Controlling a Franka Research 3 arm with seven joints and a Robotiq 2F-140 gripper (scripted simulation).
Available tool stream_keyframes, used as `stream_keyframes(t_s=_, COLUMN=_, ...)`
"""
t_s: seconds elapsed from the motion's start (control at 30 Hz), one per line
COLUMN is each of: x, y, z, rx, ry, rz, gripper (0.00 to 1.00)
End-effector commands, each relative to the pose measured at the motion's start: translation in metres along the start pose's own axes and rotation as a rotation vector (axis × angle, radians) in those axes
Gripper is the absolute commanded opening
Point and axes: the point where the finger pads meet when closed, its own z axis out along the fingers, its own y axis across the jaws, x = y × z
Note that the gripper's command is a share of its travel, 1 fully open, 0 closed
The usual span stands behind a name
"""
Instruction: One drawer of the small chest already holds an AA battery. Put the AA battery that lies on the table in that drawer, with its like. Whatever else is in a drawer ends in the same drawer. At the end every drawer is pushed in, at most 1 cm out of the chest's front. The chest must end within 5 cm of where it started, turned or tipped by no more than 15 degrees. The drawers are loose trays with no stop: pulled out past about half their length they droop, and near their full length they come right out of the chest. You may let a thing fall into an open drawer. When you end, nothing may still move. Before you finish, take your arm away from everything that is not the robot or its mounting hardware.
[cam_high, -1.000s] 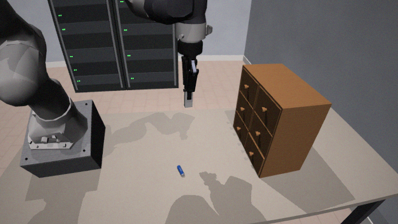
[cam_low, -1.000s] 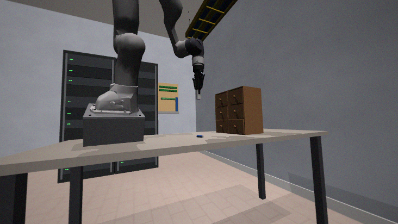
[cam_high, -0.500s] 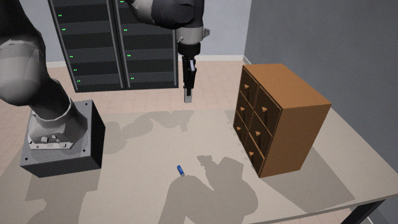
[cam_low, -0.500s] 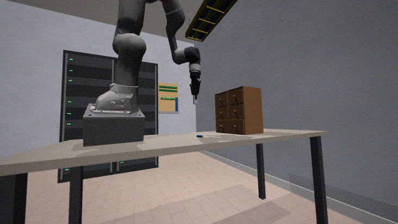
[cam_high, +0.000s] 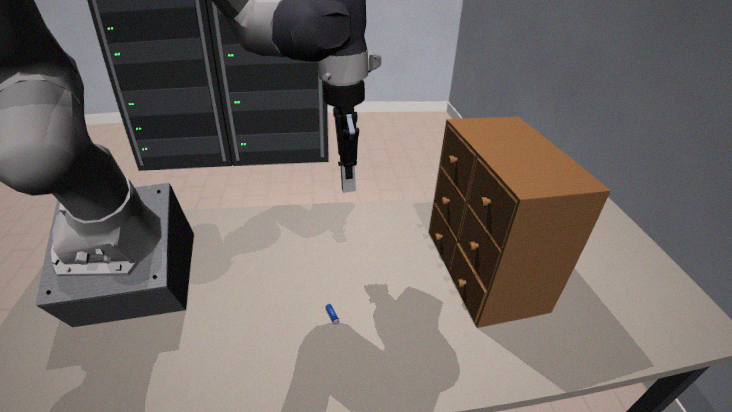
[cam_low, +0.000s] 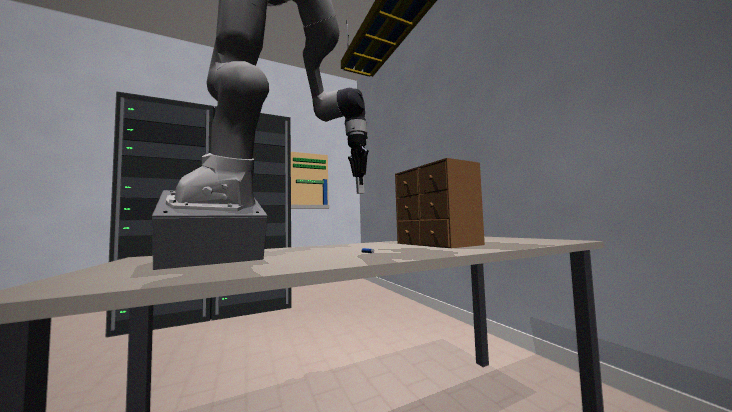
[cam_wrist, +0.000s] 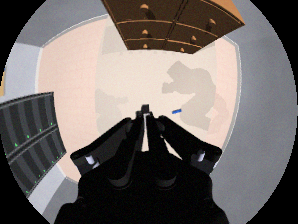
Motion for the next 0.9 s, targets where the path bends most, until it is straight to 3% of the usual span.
stream_keyframes(t_s=0.0, x=0.014, y=-0.002, z=0.005, rx=0.005, ry=0.093, rz=0.046, gripper=0.0)
stream_keyframes(t_s=0.07, x=0.018, y=-0.001, z=0.009, rx=0.004, ry=0.138, rz=0.046, gripper=0.0)
stream_keyframes(t_s=0.13, x=0.018, y=-0.001, z=0.009, rx=0.004, ry=0.138, rz=0.046, gripper=0.0)
stream_keyframes(t_s=0.63, x=0.048, y=0.0, z=0.042, rx=-0.004, ry=0.467, rz=0.046, gripper=0.0)
stream_keyframes(t_s=0.7, x=0.048, y=0.0, z=0.042, rx=-0.004, ry=0.467, rz=0.046, gripper=0.0)
stream_keyframes(t_s=0.87, x=0.059, y=0.0, z=0.054, rx=-0.007, ry=0.574, rz=0.036, gripper=0.0)
